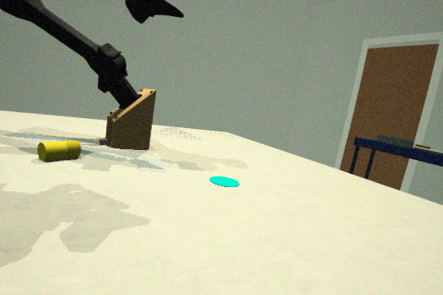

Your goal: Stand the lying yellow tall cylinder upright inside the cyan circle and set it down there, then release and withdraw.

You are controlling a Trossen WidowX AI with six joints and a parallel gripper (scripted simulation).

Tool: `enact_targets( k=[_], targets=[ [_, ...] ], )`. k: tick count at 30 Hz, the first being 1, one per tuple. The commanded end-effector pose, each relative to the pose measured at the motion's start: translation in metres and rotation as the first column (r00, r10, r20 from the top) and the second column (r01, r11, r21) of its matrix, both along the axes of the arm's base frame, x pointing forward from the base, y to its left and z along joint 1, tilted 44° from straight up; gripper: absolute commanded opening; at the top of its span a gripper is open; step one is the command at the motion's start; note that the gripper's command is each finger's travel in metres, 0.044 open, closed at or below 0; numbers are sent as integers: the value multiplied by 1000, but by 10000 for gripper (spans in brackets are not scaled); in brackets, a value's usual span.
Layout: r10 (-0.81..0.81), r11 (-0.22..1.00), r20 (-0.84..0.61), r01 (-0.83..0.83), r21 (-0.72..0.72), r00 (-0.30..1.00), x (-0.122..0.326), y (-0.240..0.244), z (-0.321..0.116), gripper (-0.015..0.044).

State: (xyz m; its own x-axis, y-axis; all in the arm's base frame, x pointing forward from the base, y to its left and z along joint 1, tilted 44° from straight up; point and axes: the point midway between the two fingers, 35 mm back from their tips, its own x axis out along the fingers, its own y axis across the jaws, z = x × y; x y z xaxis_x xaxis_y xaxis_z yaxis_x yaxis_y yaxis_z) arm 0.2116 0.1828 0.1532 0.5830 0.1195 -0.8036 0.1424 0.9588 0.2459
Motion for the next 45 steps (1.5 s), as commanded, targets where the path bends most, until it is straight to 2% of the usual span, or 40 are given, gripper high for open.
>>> enact_targets(
  k=[1,11,23,34,40,45],
  targets=[
    [-132,989,0,132,-61,991,17,-32,0,309],
    [-415,888,-7,403,-219,910,37,-115,-5,309],
    [-692,660,1,634,-404,722,26,-211,-3,309],
    [-867,405,17,724,-558,499,-10,-285,5,309],
    [-875,390,18,726,-567,484,-12,-290,4,309],
    [-876,395,8,728,-561,482,-7,-316,-27,309]
  ],
)
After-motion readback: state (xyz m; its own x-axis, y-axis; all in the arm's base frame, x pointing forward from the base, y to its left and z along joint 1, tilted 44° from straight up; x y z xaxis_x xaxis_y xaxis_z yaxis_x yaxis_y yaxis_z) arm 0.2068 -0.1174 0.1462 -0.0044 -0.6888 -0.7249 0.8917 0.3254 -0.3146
